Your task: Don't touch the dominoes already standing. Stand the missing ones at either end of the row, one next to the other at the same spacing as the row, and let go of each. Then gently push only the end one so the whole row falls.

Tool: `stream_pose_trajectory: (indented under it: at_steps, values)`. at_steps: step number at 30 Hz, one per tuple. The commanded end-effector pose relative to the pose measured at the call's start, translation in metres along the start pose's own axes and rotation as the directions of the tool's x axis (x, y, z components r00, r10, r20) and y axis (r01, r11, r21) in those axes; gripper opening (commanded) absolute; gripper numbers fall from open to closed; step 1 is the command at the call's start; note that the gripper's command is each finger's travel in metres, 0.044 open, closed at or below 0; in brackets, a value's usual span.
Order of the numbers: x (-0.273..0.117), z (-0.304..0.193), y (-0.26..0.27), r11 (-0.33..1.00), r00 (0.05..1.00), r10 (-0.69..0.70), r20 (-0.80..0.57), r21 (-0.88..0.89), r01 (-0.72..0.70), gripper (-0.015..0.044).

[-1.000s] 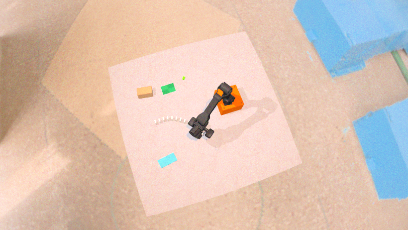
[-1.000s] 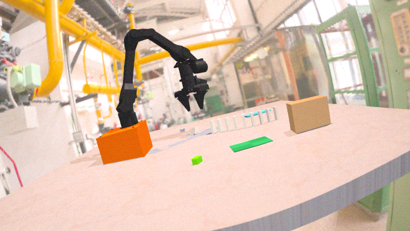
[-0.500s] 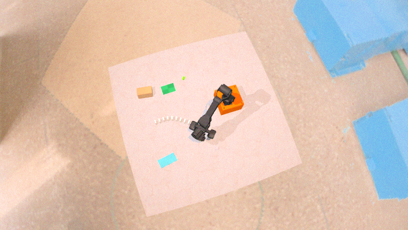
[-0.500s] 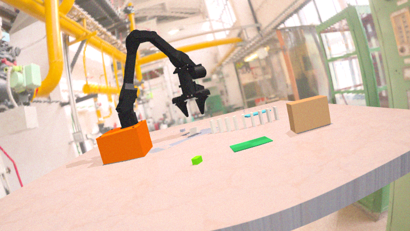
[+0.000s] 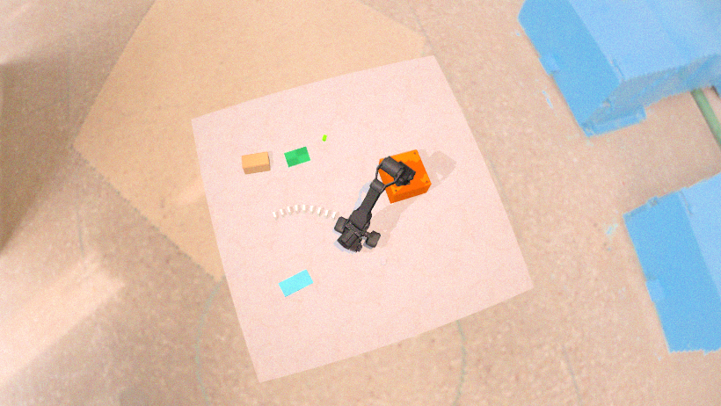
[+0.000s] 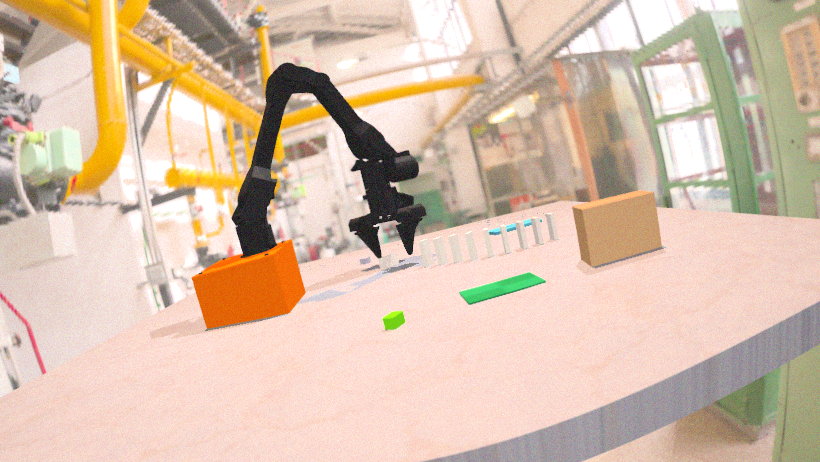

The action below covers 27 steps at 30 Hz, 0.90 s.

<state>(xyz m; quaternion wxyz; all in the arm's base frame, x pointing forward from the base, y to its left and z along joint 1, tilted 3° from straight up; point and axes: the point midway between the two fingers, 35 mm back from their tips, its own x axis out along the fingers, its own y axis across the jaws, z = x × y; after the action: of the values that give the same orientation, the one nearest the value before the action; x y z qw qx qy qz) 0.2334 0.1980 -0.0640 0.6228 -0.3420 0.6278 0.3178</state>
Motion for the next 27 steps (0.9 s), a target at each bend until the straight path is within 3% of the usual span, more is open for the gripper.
stream_pose_trajectory:
  at_steps: [1, 9, 24, 27]
  values:
    - [0.0097, -0.0021, 0.0011, 1.0, 1.0, 0.006, -0.004, -0.004, -0.006, 0.044]
    - [0.0122, -0.0023, 0.0012, 1.0, 1.0, 0.006, -0.004, -0.004, -0.006, 0.044]
    - [0.0122, -0.0023, 0.0012, 1.0, 1.0, 0.006, -0.004, -0.004, -0.006, 0.0046]
    - [0.0122, -0.0023, 0.0012, 1.0, 1.0, 0.006, -0.004, -0.004, -0.006, 0.0025]
